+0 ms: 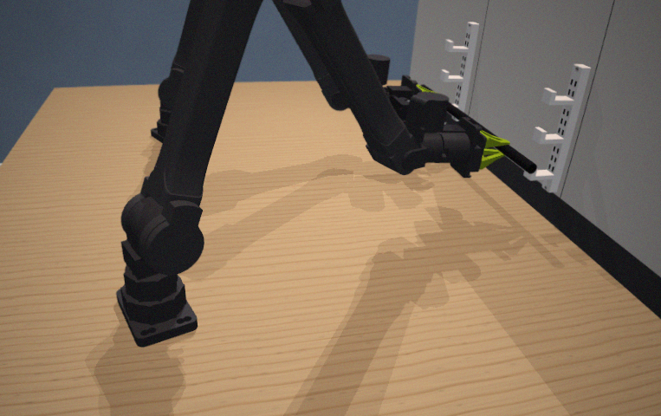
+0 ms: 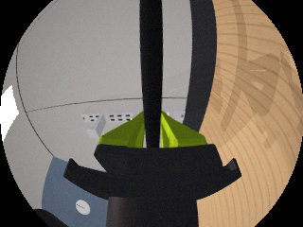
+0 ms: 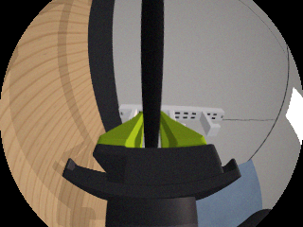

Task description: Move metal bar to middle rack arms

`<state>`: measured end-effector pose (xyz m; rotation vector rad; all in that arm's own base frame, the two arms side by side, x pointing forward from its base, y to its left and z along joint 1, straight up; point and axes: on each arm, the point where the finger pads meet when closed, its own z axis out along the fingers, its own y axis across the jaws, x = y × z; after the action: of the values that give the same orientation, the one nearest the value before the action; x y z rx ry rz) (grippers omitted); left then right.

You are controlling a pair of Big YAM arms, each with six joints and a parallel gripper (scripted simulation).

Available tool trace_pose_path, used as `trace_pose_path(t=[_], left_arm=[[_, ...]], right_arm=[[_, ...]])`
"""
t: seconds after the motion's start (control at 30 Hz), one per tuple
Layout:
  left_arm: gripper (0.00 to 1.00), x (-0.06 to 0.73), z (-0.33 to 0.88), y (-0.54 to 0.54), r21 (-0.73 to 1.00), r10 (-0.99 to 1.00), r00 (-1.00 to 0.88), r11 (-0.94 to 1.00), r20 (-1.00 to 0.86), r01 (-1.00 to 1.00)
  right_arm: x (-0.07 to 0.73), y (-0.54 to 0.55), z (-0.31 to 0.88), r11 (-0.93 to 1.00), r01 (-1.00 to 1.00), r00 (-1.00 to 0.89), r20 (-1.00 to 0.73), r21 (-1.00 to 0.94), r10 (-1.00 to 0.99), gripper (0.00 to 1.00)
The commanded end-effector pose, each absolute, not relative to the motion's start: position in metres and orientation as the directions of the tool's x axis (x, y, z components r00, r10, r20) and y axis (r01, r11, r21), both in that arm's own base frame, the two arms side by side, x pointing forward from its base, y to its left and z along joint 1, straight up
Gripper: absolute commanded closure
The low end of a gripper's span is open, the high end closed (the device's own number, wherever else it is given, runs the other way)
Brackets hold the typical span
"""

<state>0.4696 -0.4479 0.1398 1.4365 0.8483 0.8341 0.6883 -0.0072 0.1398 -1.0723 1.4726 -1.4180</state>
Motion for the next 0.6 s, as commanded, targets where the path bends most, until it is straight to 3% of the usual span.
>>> trace_pose_path(t=[0.0,0.57], left_arm=[[1.00,0.467,0.165,-0.445,1.000,0.884,0.468,0.014,-0.005,-0.017],[1.00,0.445,0.164,-0.433,1.000,0.884,0.468,0.014,-0.005,-0.017]], right_arm=[[0.686,-0.008,0.192,0.008,0.056,-0.320,-0.026,-0.998,-0.947,1.00],[0.663,0.000,0.191,0.008,0.056,-0.320,-0.026,-0.998,-0.947,1.00]])
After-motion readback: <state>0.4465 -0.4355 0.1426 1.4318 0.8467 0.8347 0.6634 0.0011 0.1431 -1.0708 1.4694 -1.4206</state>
